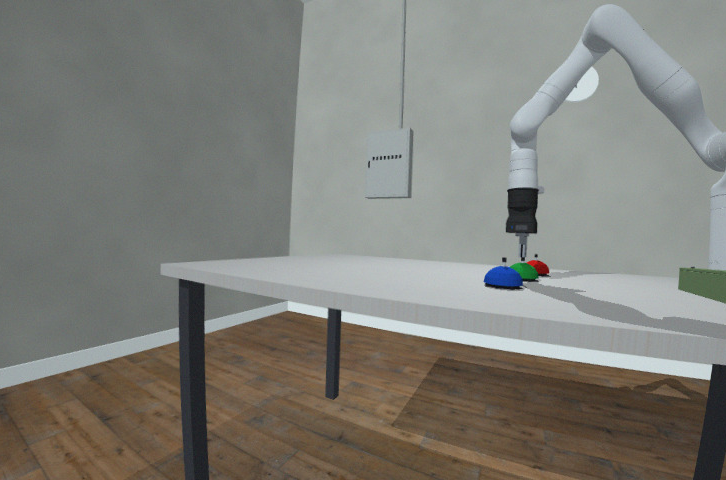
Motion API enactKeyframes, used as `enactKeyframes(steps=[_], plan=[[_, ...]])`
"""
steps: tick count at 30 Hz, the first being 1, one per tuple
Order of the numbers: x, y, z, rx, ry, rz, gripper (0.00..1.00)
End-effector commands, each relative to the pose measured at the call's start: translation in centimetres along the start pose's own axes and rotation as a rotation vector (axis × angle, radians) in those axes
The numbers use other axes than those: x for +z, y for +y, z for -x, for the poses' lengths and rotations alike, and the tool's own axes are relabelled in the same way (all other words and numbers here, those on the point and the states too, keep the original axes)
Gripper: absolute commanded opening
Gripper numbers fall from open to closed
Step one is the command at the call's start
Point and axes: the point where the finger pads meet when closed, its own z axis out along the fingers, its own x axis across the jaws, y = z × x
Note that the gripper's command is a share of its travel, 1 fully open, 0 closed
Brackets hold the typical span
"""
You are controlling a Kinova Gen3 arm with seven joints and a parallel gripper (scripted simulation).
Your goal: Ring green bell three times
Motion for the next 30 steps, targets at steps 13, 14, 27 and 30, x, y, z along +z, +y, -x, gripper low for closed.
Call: enactKeyframes(steps=[13, 14, 27, 30], plan=[[0.2, 0.0, -0.1, -0.009, 0.004, 0.001, 0.17], [0.2, 0.0, -0.2, -0.009, 0.005, 0.0, 0.17], [-2.1, 0.1, 0.0, -0.009, 0.001, 0.004, 0.17], [-2.4, 0.1, 0.0, -0.009, 0.002, 0.004, 0.17]])
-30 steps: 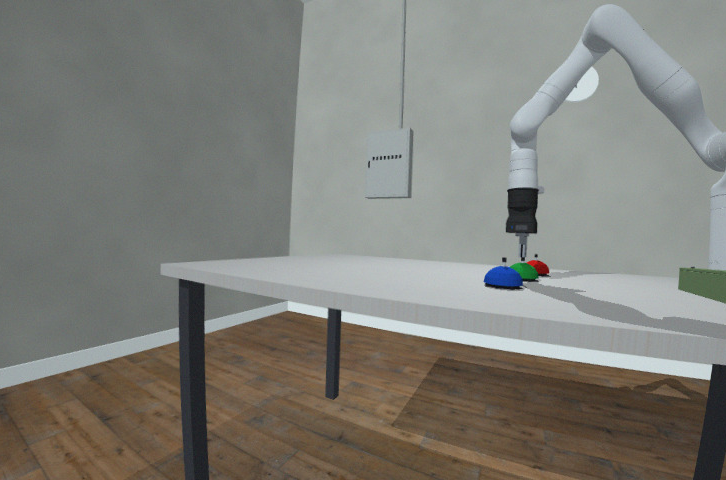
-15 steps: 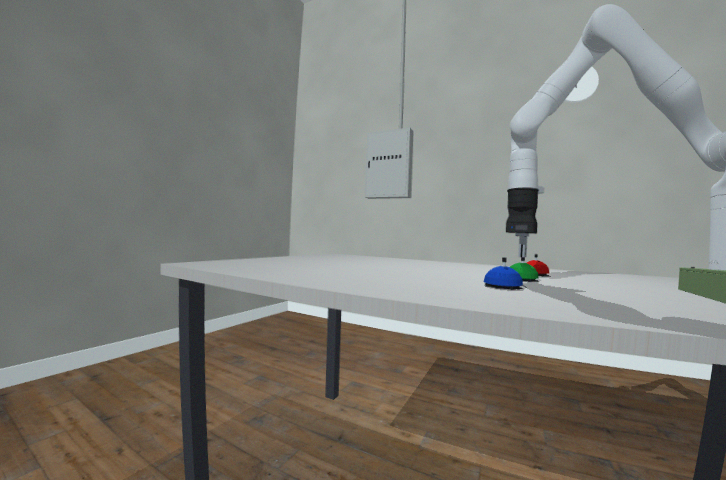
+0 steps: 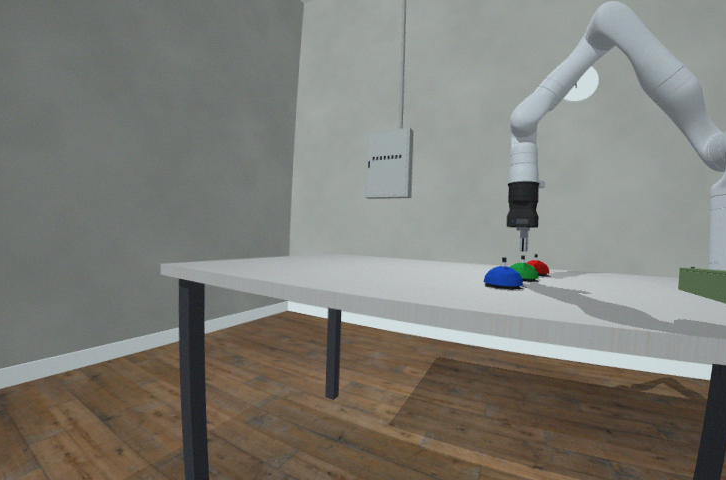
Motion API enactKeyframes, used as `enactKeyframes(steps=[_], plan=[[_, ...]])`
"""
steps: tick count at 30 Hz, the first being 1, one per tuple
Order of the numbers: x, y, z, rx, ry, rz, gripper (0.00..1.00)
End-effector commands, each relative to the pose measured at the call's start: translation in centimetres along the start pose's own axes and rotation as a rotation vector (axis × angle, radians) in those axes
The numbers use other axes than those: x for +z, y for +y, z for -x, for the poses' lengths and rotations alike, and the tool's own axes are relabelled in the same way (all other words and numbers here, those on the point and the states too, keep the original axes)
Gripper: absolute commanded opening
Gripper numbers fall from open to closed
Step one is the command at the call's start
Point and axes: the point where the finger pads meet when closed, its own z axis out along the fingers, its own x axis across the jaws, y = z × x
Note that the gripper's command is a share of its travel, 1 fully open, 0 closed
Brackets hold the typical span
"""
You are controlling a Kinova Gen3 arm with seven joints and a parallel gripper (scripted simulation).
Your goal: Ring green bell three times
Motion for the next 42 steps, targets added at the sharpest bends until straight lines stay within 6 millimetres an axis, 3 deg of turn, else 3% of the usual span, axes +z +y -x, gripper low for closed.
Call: enactKeyframes(steps=[1, 14, 42], plan=[[-1.1, 0.0, 0.3, -0.009, -0.008, -0.002, 0.17], [-4.5, 0.0, 0.2, -0.009, -0.008, -0.001, 0.17], [-5.4, 0.0, 0.1, -0.009, -0.006, -0.003, 0.17]])
